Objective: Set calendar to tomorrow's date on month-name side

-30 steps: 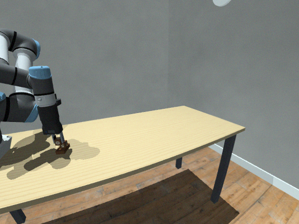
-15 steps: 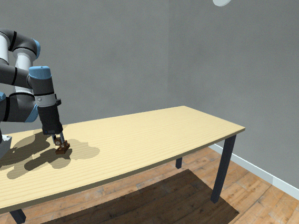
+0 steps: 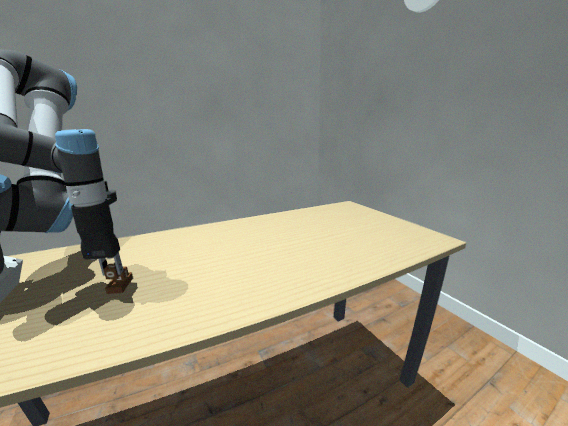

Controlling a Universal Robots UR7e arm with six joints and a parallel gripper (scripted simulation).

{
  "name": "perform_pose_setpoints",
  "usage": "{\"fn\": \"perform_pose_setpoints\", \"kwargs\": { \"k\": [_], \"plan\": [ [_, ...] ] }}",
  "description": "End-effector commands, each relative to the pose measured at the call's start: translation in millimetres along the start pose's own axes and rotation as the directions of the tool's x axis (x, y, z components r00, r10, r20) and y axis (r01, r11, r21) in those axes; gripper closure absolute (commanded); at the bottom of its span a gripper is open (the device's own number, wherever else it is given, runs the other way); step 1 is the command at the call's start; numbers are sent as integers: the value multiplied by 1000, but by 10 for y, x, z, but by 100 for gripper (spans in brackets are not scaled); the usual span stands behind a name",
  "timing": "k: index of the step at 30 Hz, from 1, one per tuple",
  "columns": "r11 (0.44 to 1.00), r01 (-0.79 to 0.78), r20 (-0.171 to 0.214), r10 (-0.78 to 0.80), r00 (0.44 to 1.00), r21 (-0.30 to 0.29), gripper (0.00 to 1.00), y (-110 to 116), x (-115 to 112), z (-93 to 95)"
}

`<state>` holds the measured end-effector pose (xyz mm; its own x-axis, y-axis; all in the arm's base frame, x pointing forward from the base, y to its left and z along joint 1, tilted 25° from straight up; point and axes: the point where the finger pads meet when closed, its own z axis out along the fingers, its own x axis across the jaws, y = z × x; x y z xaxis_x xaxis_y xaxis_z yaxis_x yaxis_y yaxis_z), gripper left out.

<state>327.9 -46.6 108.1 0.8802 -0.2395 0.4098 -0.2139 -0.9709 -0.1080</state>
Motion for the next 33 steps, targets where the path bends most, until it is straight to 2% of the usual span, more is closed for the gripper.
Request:
{"fn": "perform_pose_setpoints", "kwargs": {
  "k": [1, 17, 33],
  "plan": [
    [1000, 0, 0, 0, 1000, -1, 43, 1, 4, 48],
    [1000, 0, 0, 0, 1000, -1, 43, 1, 4, 150],
    [1000, 0, 0, 0, 1000, -1, 43, 1, 4, 164]
  ]
}}
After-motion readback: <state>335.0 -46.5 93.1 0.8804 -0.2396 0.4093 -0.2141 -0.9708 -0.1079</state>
